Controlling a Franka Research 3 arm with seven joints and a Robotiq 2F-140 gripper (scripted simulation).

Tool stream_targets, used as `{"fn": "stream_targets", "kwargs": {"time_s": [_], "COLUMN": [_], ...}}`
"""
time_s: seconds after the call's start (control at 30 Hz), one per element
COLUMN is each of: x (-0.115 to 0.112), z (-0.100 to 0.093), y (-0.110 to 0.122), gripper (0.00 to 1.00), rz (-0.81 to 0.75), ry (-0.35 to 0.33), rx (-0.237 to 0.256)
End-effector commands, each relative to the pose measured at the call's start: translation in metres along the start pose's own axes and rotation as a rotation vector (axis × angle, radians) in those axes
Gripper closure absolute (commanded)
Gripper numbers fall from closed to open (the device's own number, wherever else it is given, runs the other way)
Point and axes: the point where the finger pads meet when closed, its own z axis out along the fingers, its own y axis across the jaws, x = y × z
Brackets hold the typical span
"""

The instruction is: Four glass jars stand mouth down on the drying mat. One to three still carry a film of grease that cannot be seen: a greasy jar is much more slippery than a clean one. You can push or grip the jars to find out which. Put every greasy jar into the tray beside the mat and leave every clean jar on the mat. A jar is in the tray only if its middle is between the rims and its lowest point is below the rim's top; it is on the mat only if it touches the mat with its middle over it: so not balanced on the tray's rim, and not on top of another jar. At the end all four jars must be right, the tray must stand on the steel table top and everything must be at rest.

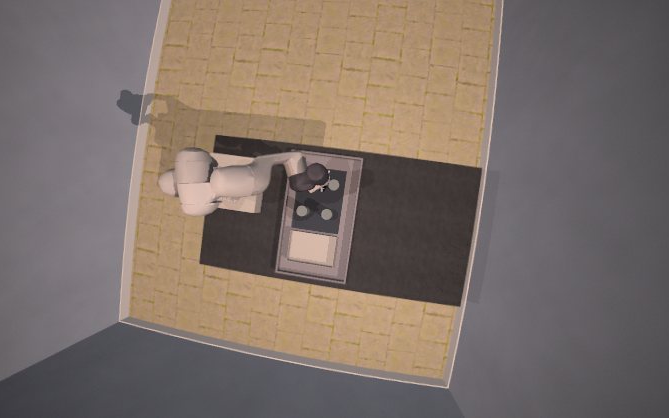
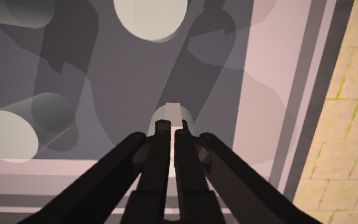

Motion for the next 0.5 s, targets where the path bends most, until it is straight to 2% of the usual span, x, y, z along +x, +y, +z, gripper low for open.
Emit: {"fn": "stream_targets", "kwargs": {"time_s": [0.0, 0.47], "x": [-0.0005, -0.0021], "z": [0.0006, -0.0007], "y": [0.0003, 0.0003], "gripper": [1.00, 1.00], "rz": [-0.001, -0.001], "ry": [0.002, 0.002], "rx": [-0.001, -0.001]}}
